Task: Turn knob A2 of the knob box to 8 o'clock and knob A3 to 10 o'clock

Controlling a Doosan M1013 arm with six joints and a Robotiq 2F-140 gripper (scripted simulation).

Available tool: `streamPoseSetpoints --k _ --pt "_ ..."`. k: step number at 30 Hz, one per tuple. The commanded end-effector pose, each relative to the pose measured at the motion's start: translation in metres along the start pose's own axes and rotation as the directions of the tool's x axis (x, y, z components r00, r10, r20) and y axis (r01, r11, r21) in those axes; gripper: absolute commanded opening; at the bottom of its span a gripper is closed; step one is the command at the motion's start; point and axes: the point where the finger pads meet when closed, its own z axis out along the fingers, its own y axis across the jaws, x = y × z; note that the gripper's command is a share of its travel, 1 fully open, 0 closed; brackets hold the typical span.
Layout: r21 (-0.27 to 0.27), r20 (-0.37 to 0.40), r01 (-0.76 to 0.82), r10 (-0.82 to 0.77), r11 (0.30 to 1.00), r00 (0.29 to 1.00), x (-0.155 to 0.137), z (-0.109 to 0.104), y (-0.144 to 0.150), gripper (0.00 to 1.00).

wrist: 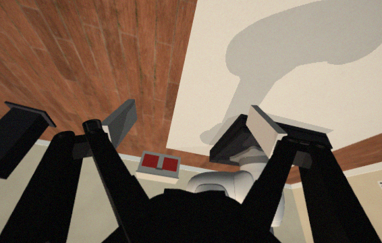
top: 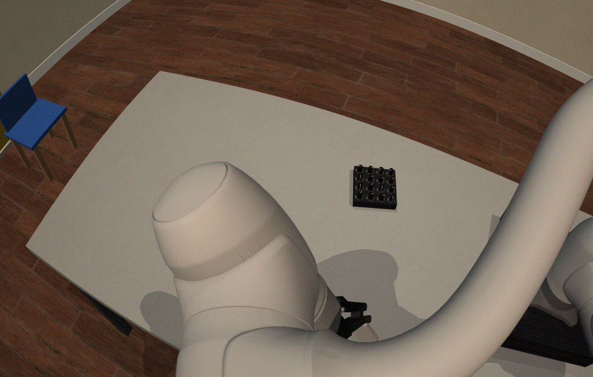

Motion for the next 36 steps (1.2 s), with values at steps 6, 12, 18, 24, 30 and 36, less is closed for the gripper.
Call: streamPoseSetpoints --k 6,12,18,24,30,36 --pt "0.0 0.0 0.0 0.0 1.0 1.0 0.0 0.0 0.0 1.0" --pt "0.0 0.0 0.0 0.0 1.0 1.0 0.0 0.0 0.0 1.0" --pt "0.0 0.0 0.0 0.0 1.0 1.0 0.0 0.0 0.0 1.0" --pt "0.023 -0.053 0.001 0.0 1.0 0.999 0.027 0.002 0.052 1.0" --pt "0.041 -0.116 0.004 0.001 0.999 0.993 0.053 0.006 0.117 1.0" --pt "0.048 -0.172 0.008 0.001 0.999 0.985 0.07 0.012 0.178 1.0"
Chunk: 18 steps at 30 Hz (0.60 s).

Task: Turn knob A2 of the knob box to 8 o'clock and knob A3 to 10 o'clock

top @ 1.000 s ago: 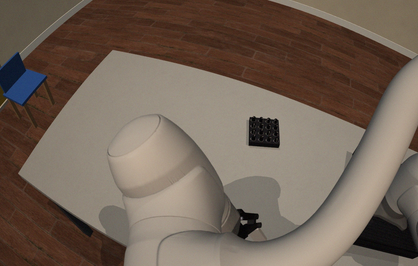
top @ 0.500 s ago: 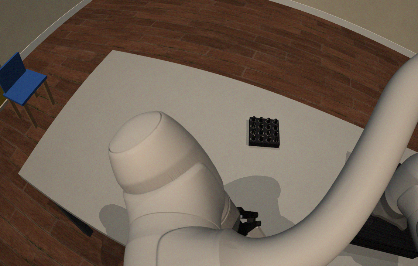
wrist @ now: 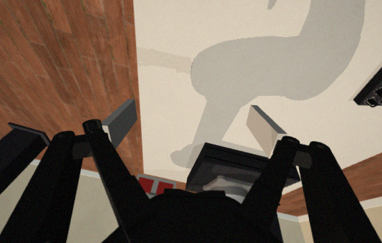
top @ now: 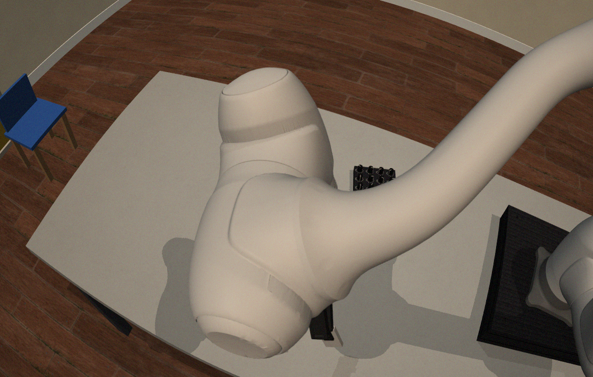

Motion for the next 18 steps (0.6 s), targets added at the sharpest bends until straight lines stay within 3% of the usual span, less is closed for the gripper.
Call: streamPoseSetpoints --k 1,13,15,16,18 --pt "0.006 -0.038 0.004 -0.003 1.0 0.999 0.011 0.004 0.04 1.0" --pt "-0.009 -0.161 0.014 -0.015 1.0 0.987 0.025 0.024 0.183 1.0" --pt "-0.009 -0.161 0.014 -0.015 1.0 0.987 0.025 0.024 0.183 1.0" --pt "-0.018 -0.186 0.017 -0.02 1.0 0.982 0.023 0.029 0.215 1.0" --pt "-0.022 -0.197 0.018 -0.022 1.0 0.98 0.022 0.032 0.229 1.0"
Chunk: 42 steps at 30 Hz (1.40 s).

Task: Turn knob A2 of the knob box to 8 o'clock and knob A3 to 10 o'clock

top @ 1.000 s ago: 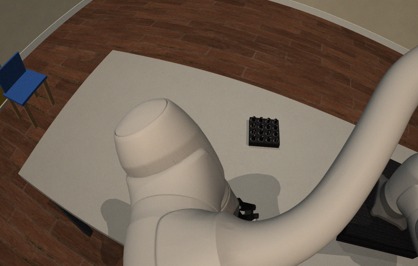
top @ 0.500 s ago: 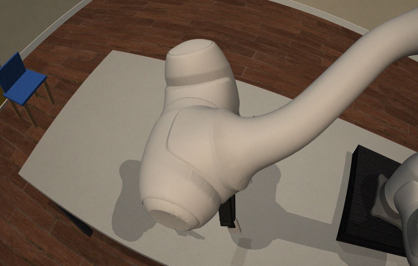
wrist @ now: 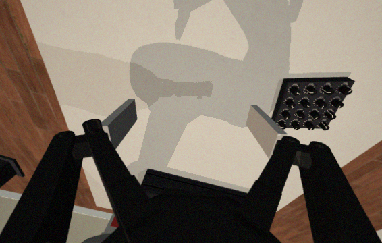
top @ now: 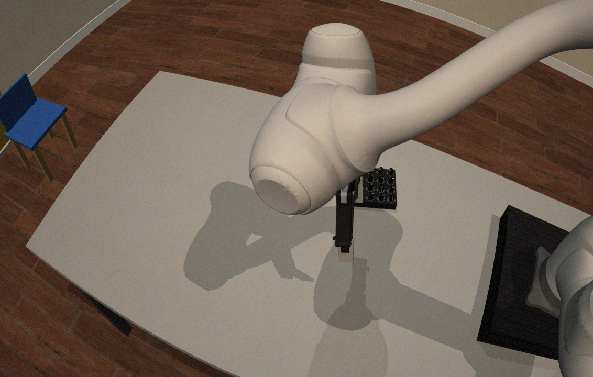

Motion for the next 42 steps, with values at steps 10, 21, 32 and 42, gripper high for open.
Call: streamPoseSetpoints --k 10,21,32,42 --pt "-0.055 -0.11 0.024 -0.03 0.998 0.994 -0.03 0.028 0.143 1.0" --pt "-0.116 -0.166 0.042 -0.061 0.992 0.984 -0.071 0.048 0.232 1.0" --pt "-0.117 -0.167 0.042 -0.061 0.992 0.984 -0.072 0.049 0.233 1.0" --pt "-0.117 -0.167 0.042 -0.061 0.992 0.984 -0.072 0.049 0.233 1.0"
